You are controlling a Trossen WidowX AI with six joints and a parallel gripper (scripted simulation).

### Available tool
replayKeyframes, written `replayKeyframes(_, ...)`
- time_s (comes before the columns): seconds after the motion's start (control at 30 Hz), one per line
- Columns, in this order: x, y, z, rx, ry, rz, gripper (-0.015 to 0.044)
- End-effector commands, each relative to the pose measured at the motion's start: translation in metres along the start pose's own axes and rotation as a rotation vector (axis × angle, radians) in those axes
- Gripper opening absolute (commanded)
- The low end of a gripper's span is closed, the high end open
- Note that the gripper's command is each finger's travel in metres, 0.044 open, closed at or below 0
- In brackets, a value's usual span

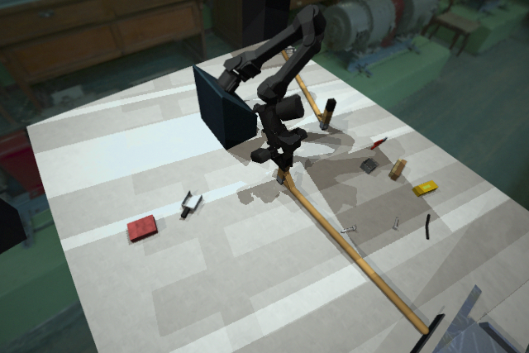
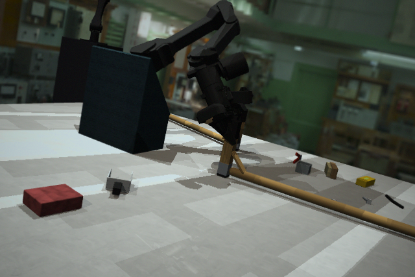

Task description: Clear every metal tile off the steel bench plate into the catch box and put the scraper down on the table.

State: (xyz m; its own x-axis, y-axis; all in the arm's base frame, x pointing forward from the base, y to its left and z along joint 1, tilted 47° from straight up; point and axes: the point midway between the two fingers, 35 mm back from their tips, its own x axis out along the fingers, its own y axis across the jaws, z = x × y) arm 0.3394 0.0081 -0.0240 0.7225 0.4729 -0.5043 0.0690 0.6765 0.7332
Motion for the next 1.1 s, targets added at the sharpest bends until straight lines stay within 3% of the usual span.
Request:
replayKeyframes(0.0,0.0000,0.0000,0.0000,0.000,0.000,0.000,0.0000)
replayKeyframes(1.07,-0.0017,0.0016,0.0013,-0.007,0.011,0.002,0.0000)
